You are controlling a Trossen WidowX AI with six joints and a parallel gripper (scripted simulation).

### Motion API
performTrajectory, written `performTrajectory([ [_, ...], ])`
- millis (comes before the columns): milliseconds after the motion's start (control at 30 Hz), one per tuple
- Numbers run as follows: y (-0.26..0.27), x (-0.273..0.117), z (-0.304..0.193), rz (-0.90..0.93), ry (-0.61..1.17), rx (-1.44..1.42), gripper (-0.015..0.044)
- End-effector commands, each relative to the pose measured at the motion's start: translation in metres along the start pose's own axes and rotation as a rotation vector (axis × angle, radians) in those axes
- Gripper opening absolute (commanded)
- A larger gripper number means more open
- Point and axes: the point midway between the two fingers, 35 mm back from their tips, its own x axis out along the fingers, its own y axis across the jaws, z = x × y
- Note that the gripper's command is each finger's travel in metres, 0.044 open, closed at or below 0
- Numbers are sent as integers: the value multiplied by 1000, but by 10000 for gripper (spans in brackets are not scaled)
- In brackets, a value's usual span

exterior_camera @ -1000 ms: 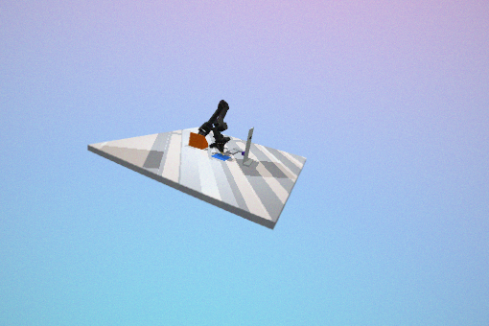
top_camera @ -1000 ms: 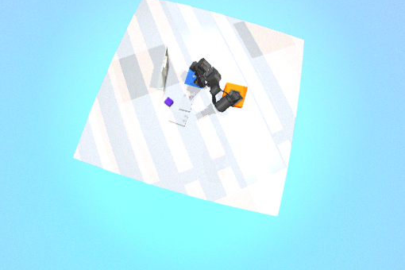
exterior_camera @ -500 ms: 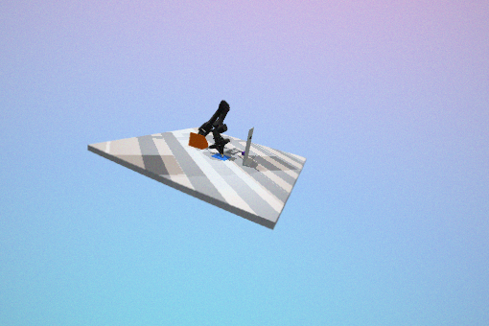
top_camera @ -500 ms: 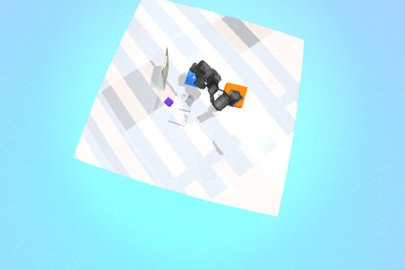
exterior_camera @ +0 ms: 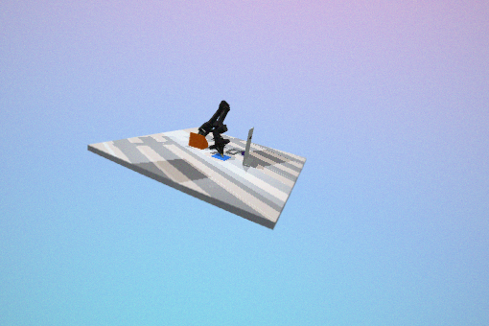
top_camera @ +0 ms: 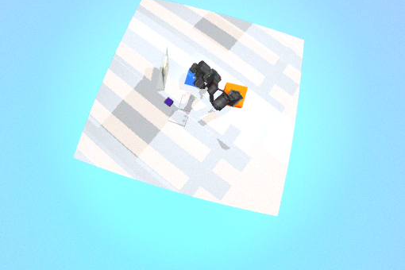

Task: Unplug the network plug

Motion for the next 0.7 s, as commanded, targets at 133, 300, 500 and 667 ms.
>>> performTrajectory([
  [133,0,0,0,0,0,0,156],
  [300,0,-2,0,0,0,0,156],
  [500,-1,-8,-1,1,2,0,156],
  [667,-1,-13,-1,1,3,0,156],
])
